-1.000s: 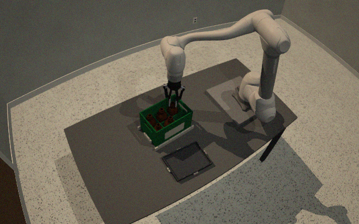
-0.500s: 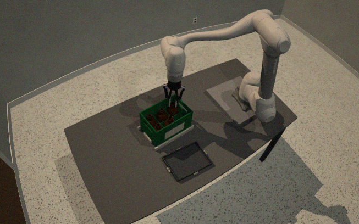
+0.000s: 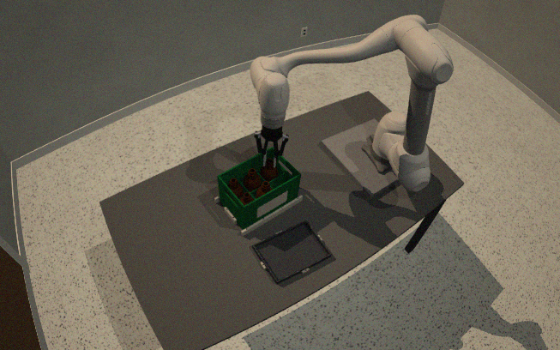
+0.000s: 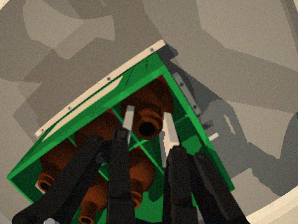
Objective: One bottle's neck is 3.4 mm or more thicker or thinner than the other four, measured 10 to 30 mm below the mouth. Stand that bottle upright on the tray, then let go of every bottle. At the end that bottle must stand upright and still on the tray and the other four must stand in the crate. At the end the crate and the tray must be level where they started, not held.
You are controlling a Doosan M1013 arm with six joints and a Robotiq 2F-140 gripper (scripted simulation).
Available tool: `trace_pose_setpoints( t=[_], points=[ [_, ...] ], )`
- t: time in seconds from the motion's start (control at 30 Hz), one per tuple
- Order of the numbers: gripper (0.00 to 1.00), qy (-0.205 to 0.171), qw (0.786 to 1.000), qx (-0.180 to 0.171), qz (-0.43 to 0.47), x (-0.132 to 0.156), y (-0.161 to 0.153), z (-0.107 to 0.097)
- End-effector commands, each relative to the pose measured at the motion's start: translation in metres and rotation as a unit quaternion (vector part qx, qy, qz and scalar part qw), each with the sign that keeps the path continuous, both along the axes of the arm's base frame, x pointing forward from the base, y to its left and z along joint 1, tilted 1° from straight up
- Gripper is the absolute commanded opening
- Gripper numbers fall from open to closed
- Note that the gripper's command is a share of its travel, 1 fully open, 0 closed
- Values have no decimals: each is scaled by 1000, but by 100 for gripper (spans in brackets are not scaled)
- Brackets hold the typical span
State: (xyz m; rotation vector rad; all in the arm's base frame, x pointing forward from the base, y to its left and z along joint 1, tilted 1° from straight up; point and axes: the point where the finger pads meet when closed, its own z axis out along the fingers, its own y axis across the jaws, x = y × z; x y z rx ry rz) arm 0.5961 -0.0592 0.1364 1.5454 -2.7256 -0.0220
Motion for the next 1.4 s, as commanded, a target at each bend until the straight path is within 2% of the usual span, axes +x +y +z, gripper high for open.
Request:
trace_pose_setpoints(
  t=[0.0,0.57,0.6,1.37],
  points=[
    [0,0,1000,0,0,0,0,0],
    [0,0,1000,0,0,0,0,0],
    [38,0,1000,0,0,0,0,0],
    [38,0,1000,0,0,0,0,0]
  ],
)
